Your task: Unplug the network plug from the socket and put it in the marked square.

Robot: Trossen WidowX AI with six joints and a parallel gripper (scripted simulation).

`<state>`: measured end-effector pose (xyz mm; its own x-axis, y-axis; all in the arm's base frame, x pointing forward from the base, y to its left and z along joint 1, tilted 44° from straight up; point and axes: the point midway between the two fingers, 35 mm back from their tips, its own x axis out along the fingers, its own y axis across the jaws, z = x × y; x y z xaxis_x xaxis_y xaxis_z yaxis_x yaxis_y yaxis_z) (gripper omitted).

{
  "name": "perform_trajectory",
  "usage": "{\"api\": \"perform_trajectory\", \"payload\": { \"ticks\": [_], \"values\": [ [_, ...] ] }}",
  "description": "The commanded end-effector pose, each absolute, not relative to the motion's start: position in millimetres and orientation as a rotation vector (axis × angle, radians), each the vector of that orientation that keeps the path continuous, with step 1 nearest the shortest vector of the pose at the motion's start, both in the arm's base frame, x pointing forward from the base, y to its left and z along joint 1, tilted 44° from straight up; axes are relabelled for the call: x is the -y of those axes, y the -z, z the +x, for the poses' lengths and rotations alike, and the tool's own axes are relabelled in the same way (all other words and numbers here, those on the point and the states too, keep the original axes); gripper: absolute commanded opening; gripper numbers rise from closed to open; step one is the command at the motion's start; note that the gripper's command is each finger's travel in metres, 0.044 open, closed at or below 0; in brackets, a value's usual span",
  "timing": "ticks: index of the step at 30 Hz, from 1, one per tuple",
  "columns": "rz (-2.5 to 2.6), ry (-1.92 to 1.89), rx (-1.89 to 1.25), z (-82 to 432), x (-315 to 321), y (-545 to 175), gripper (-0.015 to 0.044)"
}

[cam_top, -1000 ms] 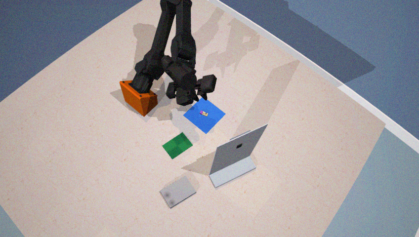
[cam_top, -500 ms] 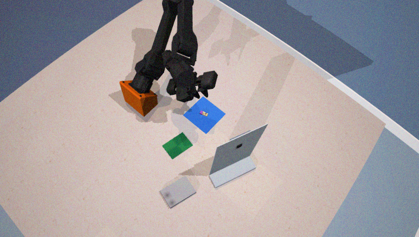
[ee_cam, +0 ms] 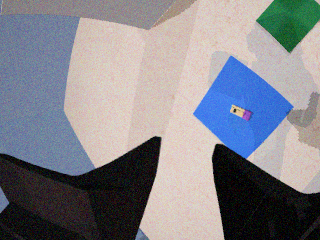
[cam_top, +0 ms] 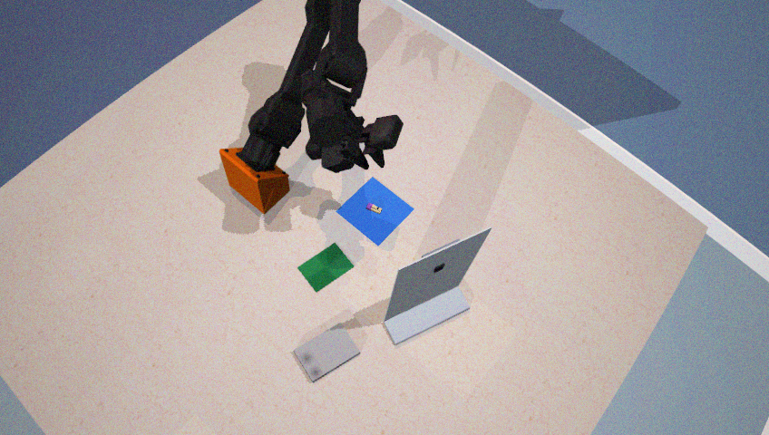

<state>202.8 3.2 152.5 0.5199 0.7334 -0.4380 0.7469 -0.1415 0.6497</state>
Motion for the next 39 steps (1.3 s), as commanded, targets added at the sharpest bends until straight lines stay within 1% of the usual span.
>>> {"api": "perform_trajectory", "payload": {
  "ticks": [1,15,26,39],
  "values": [
    [1.886,0.034,-1.214,202.2,4.0,-160.1,0.0156],
    [1.930,0.072,-1.192,196.9,27.3,-191.2,0.0156],
    [1.930,0.072,-1.192,196.9,27.3,-191.2,0.0440],
    [1.930,0.072,-1.192,196.9,27.3,-191.2,0.0440]
  ]
}}
